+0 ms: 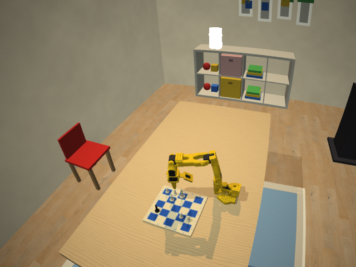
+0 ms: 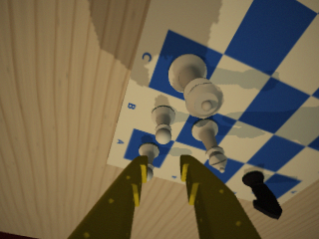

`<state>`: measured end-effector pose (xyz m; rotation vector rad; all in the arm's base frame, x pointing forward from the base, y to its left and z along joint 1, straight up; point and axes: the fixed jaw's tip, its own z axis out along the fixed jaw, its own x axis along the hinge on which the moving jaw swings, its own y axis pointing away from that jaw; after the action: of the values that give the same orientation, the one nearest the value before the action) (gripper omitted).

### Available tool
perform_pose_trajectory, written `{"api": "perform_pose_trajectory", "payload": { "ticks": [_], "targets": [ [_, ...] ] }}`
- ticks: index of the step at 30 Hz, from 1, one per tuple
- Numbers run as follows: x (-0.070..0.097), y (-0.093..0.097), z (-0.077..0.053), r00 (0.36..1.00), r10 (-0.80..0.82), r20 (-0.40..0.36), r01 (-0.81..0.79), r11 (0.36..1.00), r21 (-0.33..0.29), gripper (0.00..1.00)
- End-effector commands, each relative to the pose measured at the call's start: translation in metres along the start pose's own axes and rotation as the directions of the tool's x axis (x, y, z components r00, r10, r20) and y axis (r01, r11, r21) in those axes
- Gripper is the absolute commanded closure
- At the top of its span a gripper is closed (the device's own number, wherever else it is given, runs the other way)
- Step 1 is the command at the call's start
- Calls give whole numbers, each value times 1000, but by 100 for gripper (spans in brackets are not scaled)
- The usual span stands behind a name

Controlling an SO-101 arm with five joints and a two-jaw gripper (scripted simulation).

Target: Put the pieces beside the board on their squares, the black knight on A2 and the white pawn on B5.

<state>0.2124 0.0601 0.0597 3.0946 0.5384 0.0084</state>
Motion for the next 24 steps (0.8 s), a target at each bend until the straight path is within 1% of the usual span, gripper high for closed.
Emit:
{"api": "perform_pose_trajectory", "payload": {
  "ticks": [1, 7, 24],
  "targets": [
    [2, 1, -12, 1000, -1, -21, 1, 1000, 0, 91],
    [2, 1, -18, 1000, -1, -21, 1, 1000, 0, 91],
    [1, 2, -19, 1000, 8, -21, -8, 1000, 1, 91]
  ]
}}
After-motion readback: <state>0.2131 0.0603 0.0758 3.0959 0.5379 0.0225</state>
